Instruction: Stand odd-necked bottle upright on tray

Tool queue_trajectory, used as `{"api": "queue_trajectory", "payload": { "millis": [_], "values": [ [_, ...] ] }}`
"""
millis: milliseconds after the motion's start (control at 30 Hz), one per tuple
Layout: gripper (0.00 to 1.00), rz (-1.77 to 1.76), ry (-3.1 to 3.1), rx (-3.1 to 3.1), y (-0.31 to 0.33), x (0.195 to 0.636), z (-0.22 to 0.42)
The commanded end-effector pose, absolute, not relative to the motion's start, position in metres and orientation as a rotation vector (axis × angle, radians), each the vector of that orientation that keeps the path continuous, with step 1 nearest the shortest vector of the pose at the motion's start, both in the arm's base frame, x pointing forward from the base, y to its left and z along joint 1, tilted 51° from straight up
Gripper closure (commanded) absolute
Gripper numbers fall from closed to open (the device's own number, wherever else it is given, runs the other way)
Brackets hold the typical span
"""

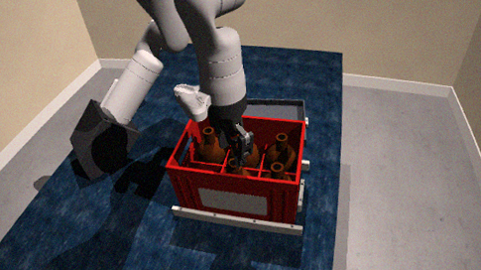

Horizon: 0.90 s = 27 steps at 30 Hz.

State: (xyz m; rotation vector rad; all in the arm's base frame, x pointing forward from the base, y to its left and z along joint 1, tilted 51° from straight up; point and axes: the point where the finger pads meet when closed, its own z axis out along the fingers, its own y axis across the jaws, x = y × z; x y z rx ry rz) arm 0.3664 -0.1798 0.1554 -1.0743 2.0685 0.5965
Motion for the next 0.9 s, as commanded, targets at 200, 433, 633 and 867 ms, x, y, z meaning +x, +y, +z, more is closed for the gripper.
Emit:
{"api": "queue_trajectory", "payload": {
  "millis": [200,433,633,867],
  "values": [
    [0.36,0.595,2.069,-1.073,-0.180,0.367,0.155],
    [0.36,0.595,2.069,-1.073,-0.177,0.368,0.152],
    [0.36,0.595,2.069,-1.073,-0.174,0.370,0.150],
    [0.36,0.595,2.069,-1.073,-0.169,0.373,0.145]
  ]
}}
